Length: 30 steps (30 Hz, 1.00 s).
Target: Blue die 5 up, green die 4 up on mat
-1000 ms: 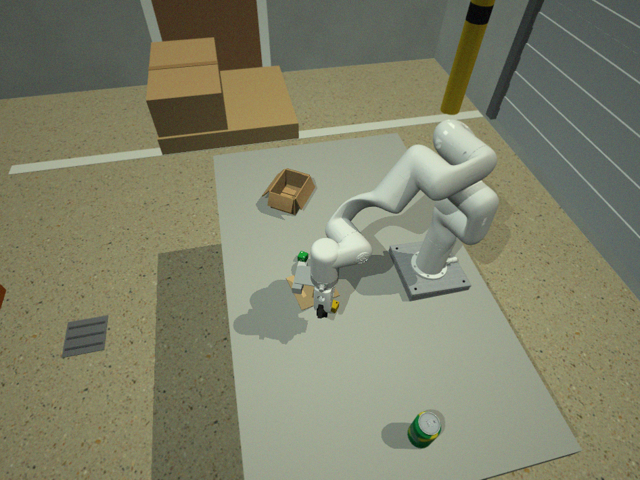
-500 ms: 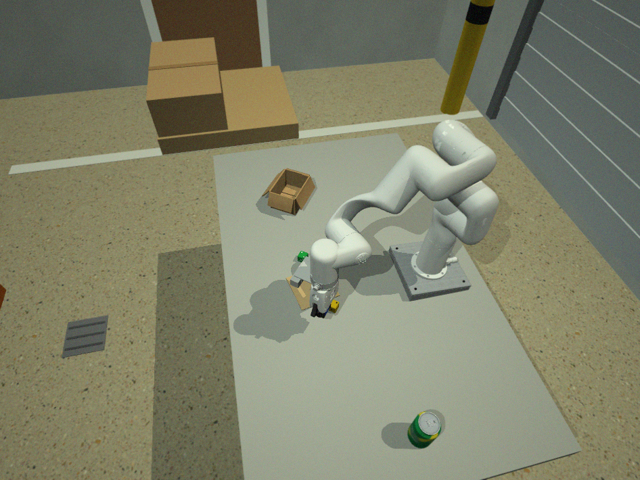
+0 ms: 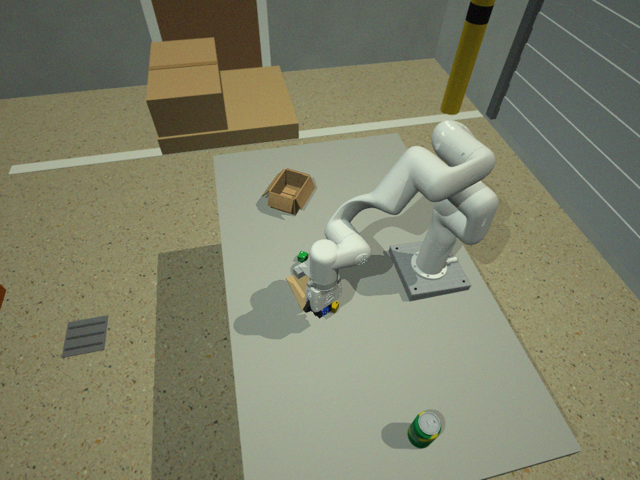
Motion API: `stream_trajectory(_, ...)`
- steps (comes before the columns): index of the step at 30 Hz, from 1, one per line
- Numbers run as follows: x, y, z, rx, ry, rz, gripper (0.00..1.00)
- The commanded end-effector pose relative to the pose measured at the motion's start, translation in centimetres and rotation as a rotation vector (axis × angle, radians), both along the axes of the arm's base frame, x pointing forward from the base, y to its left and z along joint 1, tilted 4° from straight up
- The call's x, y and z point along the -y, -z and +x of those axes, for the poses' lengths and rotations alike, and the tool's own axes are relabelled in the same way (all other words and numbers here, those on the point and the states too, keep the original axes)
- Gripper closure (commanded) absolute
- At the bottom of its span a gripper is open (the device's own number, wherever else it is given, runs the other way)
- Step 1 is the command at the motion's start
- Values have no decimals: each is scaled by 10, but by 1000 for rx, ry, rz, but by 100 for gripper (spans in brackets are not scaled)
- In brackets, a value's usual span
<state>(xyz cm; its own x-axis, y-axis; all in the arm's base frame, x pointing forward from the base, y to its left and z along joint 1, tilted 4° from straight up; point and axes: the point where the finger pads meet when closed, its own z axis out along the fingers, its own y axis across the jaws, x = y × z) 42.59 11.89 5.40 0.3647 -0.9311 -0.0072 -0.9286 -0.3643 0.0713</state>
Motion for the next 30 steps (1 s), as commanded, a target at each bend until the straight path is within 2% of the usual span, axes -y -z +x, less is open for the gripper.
stream_trajectory(1, 0, 0, 2, 7, 174, -11, 73)
stream_trajectory(4, 0, 0, 2, 9, 268, -17, 73)
stream_trajectory(7, 0, 0, 2, 9, 281, -18, 73)
stream_trajectory(9, 0, 1, 2, 12, 412, -27, 73)
stream_trajectory(21, -1, 4, 3, 18, 782, -51, 73)
stream_trajectory(24, -1, 4, 3, 18, 783, -52, 73)
stream_trajectory(26, -1, 4, 3, 21, 920, -61, 73)
stream_trajectory(30, -1, 5, 4, 23, 1016, -67, 73)
